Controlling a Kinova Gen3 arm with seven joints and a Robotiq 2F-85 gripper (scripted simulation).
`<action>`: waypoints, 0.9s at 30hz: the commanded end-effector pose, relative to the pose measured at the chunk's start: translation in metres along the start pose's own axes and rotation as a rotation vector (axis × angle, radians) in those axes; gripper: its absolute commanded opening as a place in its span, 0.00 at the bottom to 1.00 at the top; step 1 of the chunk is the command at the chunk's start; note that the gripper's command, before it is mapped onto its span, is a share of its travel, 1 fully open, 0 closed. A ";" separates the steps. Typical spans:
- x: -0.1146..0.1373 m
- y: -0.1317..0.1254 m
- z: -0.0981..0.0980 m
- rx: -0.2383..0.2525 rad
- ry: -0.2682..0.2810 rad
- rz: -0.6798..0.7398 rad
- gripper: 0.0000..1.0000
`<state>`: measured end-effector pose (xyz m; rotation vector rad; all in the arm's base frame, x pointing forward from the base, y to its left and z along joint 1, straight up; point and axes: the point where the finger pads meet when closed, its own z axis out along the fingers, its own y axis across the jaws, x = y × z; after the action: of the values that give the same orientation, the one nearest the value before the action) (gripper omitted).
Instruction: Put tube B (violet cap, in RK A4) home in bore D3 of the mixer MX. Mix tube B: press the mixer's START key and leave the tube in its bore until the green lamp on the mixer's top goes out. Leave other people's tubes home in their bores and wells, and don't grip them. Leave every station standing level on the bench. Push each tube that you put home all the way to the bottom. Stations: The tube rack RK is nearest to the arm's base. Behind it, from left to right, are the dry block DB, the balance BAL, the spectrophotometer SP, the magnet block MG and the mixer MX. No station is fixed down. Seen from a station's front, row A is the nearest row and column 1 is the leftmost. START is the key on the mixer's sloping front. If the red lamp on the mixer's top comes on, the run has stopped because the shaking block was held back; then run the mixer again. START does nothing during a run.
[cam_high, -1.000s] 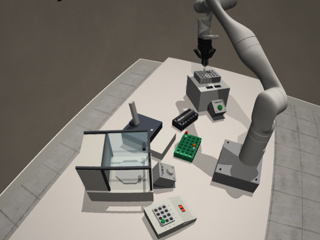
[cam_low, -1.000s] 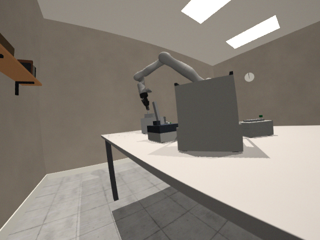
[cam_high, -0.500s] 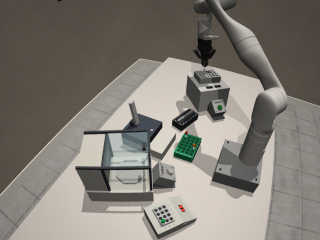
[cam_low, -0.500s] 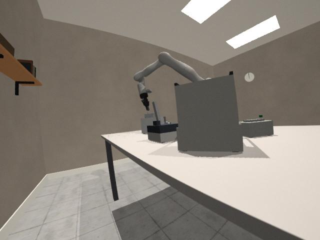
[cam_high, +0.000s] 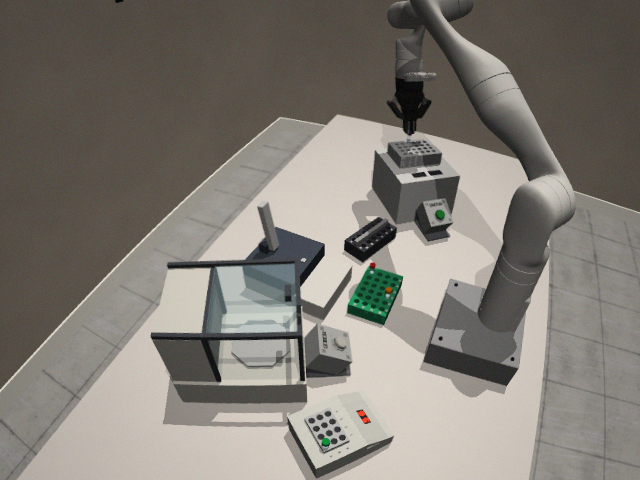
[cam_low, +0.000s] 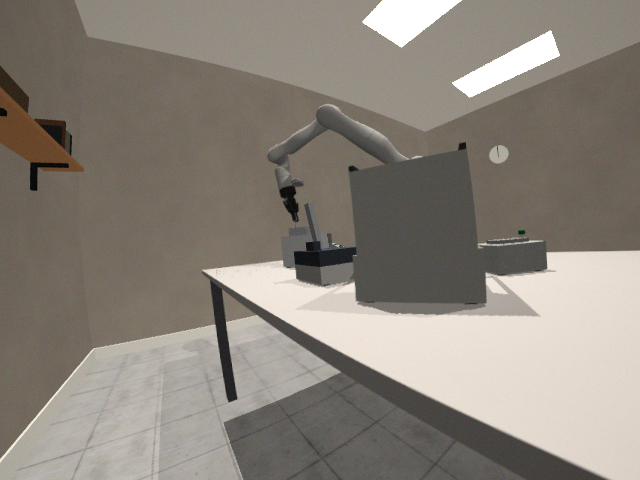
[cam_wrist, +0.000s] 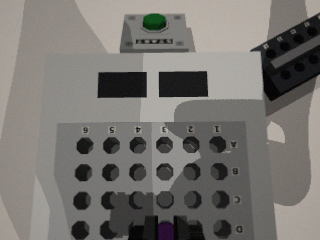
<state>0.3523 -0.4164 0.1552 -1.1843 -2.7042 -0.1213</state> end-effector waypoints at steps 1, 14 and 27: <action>0.000 0.000 0.000 0.000 -0.002 0.000 0.10; -0.001 0.000 0.002 0.000 -0.002 0.000 0.10; -0.002 0.000 0.005 0.000 -0.002 0.000 0.10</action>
<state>0.3523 -0.4164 0.1489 -1.1843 -2.7042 -0.1213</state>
